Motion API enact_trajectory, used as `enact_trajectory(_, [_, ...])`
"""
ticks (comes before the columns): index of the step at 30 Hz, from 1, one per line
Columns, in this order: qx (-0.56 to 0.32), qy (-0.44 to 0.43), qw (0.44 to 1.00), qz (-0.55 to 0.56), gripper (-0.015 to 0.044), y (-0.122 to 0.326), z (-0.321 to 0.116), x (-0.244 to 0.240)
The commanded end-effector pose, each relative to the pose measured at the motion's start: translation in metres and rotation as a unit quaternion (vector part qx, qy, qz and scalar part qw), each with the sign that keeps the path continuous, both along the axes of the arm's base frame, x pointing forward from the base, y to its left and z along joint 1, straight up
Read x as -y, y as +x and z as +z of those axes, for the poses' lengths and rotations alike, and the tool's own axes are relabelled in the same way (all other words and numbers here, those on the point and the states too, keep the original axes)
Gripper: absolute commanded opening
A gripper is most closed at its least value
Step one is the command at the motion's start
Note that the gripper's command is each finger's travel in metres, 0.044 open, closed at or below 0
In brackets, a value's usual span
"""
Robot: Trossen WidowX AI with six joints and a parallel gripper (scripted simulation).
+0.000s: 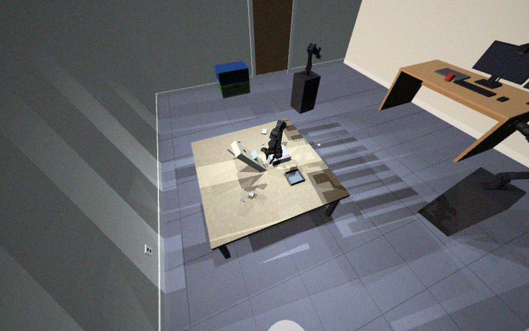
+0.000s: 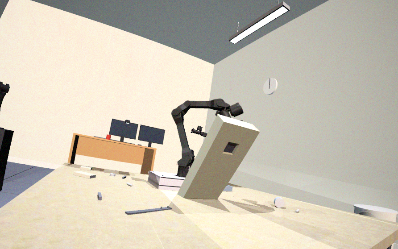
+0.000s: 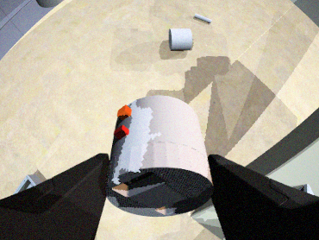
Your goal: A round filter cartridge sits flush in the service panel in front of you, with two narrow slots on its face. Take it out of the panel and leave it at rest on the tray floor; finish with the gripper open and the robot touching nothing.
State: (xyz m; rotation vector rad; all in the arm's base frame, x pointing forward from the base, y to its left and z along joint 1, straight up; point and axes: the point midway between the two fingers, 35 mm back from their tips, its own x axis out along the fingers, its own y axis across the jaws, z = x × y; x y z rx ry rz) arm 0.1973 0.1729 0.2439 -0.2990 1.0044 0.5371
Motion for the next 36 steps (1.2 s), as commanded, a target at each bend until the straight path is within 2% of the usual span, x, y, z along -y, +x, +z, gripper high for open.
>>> enact_trajectory(1, [-0.001, 0.0, 0.998, 0.055, 0.0, -0.013, -0.005, -0.016])
enact_trajectory(11, [0.004, 0.003, 0.981, 0.196, 0.0, -0.052, -0.011, -0.053])
enact_trajectory(17, [0.004, 0.004, 0.978, 0.21, 0.0, -0.057, -0.014, -0.057])
enact_trajectory(36, [0.004, 0.006, 0.931, 0.365, 0.0, -0.135, -0.083, -0.101])
